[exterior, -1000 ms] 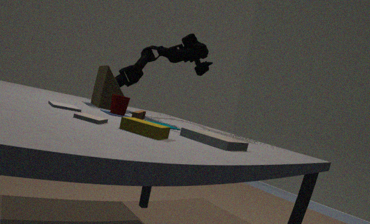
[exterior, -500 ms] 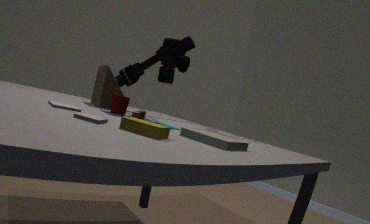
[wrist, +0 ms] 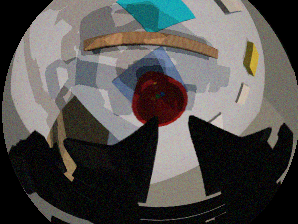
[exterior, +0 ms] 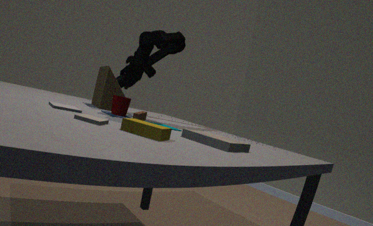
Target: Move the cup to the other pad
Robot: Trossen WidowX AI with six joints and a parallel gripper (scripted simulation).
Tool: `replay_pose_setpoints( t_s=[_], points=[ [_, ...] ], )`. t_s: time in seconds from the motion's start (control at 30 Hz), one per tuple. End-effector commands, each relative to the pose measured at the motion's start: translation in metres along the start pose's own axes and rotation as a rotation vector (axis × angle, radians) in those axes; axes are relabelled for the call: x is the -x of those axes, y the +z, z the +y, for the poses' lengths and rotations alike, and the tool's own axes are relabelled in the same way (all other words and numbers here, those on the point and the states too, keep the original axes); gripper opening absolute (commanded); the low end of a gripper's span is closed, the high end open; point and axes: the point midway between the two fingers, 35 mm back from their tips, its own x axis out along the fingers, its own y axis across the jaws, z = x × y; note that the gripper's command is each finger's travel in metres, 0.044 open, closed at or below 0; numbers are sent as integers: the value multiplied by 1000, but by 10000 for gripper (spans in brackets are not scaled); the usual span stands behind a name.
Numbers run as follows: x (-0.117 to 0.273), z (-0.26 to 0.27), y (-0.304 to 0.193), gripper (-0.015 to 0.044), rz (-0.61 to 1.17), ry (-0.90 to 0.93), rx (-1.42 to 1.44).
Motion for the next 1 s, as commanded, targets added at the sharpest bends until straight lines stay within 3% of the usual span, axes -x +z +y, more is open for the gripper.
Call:
replay_pose_setpoints(
  t_s=[0.0,0.97],
  points=[
    [-5,30,-13,148,-199,206,34],
    [-35,34,-6,148,-197,204,33]
  ],
)
